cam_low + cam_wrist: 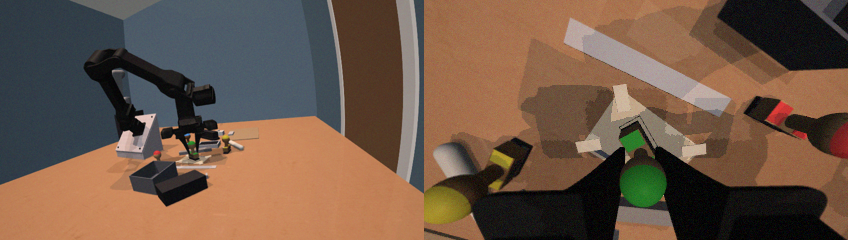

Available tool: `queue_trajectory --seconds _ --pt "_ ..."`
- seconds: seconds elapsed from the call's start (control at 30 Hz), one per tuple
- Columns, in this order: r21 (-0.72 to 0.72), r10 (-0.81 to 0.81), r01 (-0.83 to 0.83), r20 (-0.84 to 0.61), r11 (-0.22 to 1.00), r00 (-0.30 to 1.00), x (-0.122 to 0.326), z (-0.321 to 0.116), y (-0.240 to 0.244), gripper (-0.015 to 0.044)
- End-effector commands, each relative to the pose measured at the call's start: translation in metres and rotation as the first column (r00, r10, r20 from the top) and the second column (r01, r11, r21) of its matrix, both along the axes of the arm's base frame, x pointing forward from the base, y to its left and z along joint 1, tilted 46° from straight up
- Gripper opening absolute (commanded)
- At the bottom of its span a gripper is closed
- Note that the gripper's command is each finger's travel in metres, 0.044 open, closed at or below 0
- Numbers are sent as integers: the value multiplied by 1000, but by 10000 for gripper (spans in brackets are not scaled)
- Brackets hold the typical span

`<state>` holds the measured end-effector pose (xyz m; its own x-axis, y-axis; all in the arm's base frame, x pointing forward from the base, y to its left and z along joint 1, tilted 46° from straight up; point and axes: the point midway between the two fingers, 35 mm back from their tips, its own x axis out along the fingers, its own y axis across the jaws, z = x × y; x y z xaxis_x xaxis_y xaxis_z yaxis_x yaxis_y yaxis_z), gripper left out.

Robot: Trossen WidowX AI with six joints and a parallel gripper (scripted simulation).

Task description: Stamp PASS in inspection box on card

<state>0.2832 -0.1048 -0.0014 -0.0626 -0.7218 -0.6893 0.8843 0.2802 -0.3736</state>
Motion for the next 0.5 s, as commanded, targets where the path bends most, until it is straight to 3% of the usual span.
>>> queue_trajectory --seconds 0.0,0.47 --pt "-4 4 -4 -7 1000 1000 -1 0 -1 0" --pt "-4 5 -5 -7 1000 1000 -1 -2 -3 0"
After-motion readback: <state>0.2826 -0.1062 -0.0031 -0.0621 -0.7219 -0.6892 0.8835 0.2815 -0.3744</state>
